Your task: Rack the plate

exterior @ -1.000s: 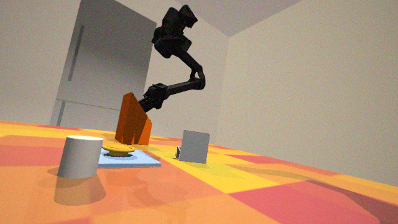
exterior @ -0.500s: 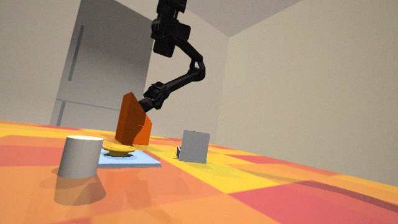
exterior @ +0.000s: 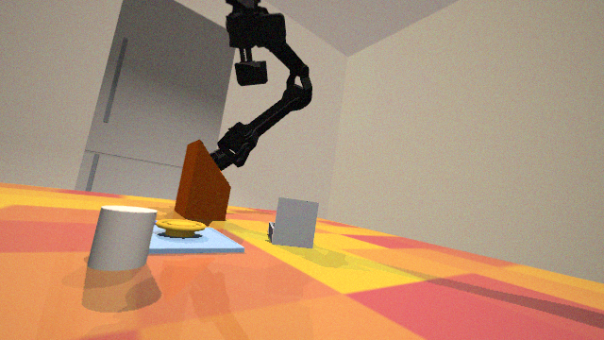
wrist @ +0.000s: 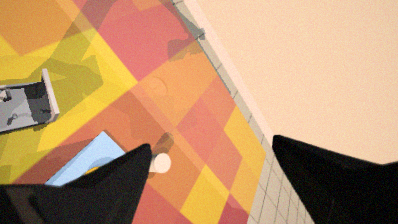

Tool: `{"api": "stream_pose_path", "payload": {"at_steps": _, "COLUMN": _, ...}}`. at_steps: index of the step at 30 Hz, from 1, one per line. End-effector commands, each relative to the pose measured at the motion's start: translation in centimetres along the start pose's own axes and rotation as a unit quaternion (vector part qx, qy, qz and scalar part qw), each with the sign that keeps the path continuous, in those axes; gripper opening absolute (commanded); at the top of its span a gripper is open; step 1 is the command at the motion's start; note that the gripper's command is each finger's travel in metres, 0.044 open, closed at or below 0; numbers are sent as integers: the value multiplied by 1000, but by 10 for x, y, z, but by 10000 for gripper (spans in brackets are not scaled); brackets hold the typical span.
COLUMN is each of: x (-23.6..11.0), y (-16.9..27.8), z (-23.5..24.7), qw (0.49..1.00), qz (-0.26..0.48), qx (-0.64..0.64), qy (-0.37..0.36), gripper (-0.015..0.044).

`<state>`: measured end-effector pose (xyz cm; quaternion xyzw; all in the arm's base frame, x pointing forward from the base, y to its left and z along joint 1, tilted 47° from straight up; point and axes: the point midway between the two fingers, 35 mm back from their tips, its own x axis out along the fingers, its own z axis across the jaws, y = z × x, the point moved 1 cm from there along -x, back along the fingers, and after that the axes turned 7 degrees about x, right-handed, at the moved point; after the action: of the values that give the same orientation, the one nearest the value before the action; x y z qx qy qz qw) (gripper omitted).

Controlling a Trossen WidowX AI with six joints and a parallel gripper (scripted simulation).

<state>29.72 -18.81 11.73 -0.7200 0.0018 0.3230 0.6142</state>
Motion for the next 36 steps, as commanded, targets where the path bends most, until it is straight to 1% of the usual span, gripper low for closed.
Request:
{"api": "stream_pose_path", "payload": {"at_steps": 1, "x": 14, "y": 10, "z": -1, "qw": 997, "qz": 36, "qx": 65, "qy": -29, "gripper": 400}}
{"api": "stream_pose_path", "payload": {"at_steps": 9, "x": 37, "y": 30, "z": 4, "qw": 977, "qz": 105, "qx": 170, "qy": -80, "gripper": 400}}
{"api": "stream_pose_path", "payload": {"at_steps": 17, "x": 57, "y": 49, "z": 14, "qw": 939, "qz": 183, "qx": 264, "qy": -127, "gripper": 400}}
{"api": "stream_pose_path", "payload": {"at_steps": 25, "x": 74, "y": 66, "z": 28, "qw": 884, "qz": 270, "qx": 343, "qy": -168, "gripper": 400}}
{"api": "stream_pose_path", "payload": {"at_steps": 36, "x": 88, "y": 87, "z": 51, "qw": 792, "qz": 389, "qx": 422, "qy": -209, "gripper": 400}}
